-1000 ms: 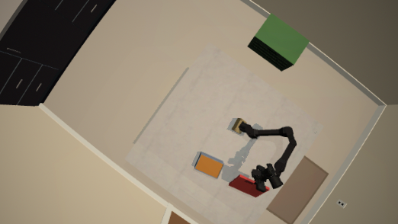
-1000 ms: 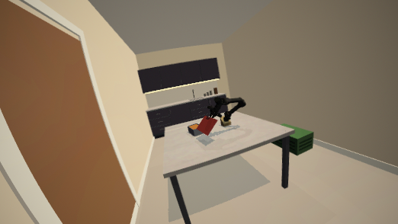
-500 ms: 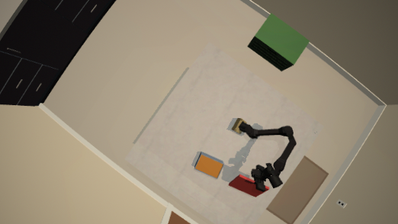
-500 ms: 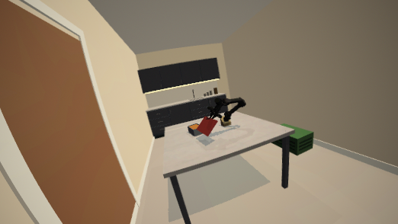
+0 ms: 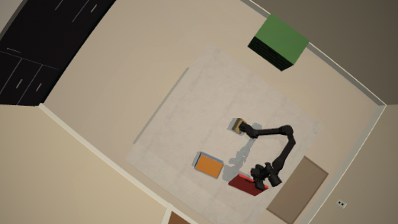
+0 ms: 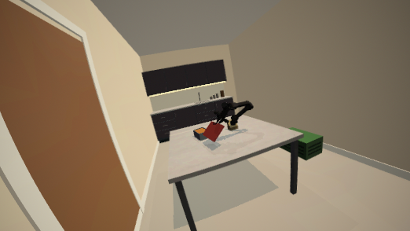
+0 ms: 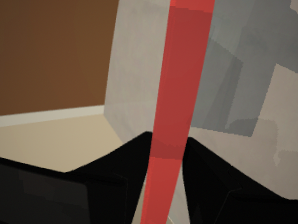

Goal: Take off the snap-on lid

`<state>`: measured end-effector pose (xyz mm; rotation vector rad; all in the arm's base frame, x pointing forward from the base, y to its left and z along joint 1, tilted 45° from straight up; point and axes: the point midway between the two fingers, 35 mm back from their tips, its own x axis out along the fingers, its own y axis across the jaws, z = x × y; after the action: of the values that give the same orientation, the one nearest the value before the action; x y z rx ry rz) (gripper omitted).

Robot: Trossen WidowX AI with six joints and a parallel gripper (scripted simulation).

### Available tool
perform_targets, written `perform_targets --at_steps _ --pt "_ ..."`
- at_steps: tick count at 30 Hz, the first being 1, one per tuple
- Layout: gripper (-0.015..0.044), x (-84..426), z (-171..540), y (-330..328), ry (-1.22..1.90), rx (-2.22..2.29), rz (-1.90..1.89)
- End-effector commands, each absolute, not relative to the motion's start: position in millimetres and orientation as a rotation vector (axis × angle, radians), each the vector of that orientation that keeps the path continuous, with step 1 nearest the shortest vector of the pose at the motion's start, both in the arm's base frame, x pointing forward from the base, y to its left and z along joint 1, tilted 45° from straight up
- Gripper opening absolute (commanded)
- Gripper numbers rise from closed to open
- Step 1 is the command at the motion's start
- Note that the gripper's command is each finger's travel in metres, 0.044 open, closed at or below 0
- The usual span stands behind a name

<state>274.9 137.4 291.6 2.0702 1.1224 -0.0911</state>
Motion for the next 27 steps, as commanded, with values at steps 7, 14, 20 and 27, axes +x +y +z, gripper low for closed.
perform_targets --at_steps 7,14,20,27 --pt "0.0000 273.5 286.1 141.5 1.108 2.078 -0.093" --pt "0.0000 272.6 282.3 145.4 1.108 2.078 -0.092" --pt "0.0000 271.7 279.0 148.7 1.108 2.078 -0.092" --pt "0.0000 270.7 275.2 152.5 1.108 2.078 -0.091"
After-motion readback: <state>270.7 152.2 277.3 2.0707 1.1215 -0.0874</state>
